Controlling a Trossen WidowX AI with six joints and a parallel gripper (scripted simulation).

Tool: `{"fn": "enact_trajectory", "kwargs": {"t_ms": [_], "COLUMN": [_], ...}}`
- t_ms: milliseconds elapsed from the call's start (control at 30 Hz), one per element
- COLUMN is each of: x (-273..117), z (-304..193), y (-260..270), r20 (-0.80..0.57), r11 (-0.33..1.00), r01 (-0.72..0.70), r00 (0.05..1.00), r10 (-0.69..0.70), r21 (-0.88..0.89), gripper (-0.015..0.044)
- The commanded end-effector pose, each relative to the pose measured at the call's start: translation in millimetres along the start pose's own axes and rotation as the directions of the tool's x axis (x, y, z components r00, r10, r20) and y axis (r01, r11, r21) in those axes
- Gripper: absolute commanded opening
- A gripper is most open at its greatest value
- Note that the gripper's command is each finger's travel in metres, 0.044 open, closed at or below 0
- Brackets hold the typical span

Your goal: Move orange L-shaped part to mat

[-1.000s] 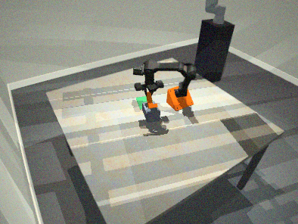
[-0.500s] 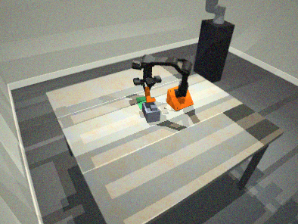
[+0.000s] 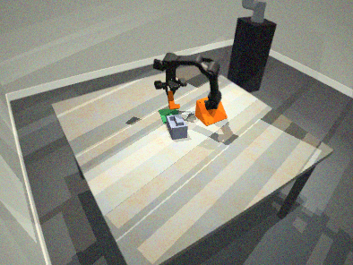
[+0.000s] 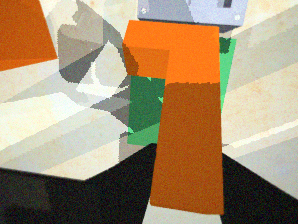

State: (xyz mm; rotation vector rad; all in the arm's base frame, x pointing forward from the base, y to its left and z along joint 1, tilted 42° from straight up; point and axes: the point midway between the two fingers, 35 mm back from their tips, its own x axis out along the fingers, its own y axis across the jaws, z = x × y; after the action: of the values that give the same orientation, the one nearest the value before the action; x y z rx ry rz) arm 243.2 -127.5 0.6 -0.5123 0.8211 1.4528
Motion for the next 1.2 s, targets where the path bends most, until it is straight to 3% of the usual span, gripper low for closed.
{"fn": "enact_trajectory", "kwargs": {"t_ms": [0, 1167], "x": [0.0, 41.8], "z": [-20.8, -23.9], "y": [2.1, 2.2], "r20": [-0.005, -0.004], "r11": [1.0, 1.0], "r01": [-0.001, -0.001], "r00": [1.0, 1.0], "r10": [0.001, 0.001], "r21": [-0.001, -0.002], "gripper": [0.0, 0.0]}}
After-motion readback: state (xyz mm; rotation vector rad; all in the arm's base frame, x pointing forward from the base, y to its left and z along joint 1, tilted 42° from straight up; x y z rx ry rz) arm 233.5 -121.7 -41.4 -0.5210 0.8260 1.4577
